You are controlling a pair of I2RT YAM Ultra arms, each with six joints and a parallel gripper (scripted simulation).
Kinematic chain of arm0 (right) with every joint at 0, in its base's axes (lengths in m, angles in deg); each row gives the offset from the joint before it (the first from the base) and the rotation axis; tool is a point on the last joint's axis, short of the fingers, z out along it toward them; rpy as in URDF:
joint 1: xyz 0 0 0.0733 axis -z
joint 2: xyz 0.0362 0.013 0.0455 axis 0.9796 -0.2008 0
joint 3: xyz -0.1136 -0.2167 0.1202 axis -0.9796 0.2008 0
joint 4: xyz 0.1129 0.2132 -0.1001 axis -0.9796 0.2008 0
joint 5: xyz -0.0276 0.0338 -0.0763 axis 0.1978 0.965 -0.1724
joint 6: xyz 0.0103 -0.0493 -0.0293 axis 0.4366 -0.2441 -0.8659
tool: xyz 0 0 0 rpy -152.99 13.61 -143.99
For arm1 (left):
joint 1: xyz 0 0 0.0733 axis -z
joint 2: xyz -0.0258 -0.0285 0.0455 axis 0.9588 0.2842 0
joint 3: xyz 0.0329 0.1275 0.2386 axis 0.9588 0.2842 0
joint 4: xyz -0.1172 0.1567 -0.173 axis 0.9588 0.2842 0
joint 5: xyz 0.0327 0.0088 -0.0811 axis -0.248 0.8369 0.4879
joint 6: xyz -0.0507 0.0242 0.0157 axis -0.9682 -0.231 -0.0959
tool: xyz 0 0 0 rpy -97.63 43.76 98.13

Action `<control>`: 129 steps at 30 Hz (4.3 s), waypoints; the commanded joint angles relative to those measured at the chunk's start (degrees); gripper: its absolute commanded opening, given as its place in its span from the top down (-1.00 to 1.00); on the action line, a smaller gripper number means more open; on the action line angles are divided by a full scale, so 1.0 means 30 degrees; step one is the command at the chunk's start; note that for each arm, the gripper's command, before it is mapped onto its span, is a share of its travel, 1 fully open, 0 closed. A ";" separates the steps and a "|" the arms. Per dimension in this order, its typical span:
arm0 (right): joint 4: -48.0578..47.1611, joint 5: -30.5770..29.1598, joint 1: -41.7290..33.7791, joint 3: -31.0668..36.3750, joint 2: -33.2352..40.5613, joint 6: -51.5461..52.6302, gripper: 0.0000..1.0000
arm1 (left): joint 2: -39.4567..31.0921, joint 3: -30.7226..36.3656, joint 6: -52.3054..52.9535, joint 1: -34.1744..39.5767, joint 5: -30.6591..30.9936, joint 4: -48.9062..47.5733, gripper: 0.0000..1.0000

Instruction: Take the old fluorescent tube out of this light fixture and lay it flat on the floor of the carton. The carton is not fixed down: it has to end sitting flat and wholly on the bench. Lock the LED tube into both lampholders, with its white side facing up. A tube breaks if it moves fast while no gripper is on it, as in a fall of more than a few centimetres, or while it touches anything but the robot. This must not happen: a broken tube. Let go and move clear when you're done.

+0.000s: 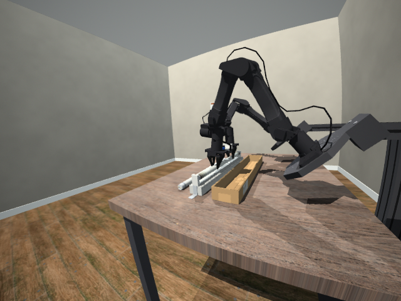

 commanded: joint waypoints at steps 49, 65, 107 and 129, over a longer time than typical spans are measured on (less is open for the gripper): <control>-1.1913 -0.6425 -0.2617 0.7644 0.1833 -0.3380 0.78 | -0.3325 0.8751 0.1844 0.1437 -0.2784 -1.3046 0.78; -1.1902 -0.6637 -0.2754 0.8166 0.0934 -0.3452 0.78 | -0.3190 0.9252 0.1790 0.1587 -0.3070 -1.3210 0.78; -1.4552 -0.7440 -0.2990 0.9197 0.0975 -0.4586 0.78 | -0.2840 0.9717 0.1977 0.1835 -0.3612 -1.5777 0.02; -1.4120 -0.7539 -0.3222 0.7838 0.1761 -0.4184 0.02 | -0.3245 1.0528 0.1962 0.1924 -0.3694 -1.5612 0.02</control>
